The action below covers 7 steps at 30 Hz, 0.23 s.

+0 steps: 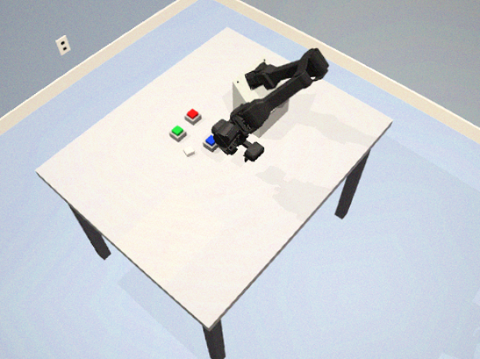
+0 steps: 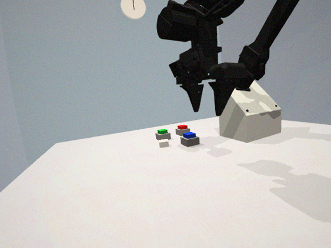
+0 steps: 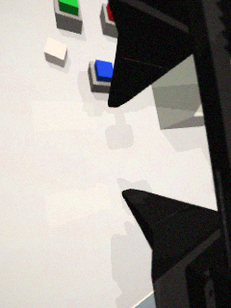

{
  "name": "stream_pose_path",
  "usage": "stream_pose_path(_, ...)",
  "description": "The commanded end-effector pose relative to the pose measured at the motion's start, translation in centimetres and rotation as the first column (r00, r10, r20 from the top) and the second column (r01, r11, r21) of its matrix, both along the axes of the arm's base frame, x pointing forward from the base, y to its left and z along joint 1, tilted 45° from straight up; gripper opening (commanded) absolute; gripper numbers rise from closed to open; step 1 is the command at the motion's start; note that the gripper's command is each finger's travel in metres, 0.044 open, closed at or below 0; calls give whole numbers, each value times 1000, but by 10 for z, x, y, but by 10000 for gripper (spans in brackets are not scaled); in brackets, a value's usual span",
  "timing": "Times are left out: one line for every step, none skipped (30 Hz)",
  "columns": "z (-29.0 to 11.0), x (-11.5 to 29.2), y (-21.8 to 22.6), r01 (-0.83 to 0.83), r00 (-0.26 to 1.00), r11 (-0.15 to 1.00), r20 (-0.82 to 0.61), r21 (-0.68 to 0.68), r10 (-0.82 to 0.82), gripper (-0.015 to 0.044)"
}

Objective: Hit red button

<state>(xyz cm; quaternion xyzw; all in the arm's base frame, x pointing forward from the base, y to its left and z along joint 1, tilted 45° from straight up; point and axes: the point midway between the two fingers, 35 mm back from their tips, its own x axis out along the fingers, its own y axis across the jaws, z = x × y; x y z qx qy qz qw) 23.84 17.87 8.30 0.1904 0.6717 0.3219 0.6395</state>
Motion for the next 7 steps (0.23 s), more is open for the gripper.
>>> stream_pose_path(40,-32,26,-10,1000,999,-24,44,11,400)
stream_pose_path(42,-33,27,-10,1000,999,-25,45,12,400)
stream_pose_path(42,-33,27,-10,1000,999,-25,45,12,400)
stream_pose_path(42,-33,27,-10,1000,999,-25,45,12,400)
stream_pose_path(42,-33,27,-10,1000,999,-25,45,12,400)
stream_pose_path(42,-33,27,-10,1000,999,-25,45,12,400)
stream_pose_path(42,-33,27,-10,1000,999,-25,45,12,400)
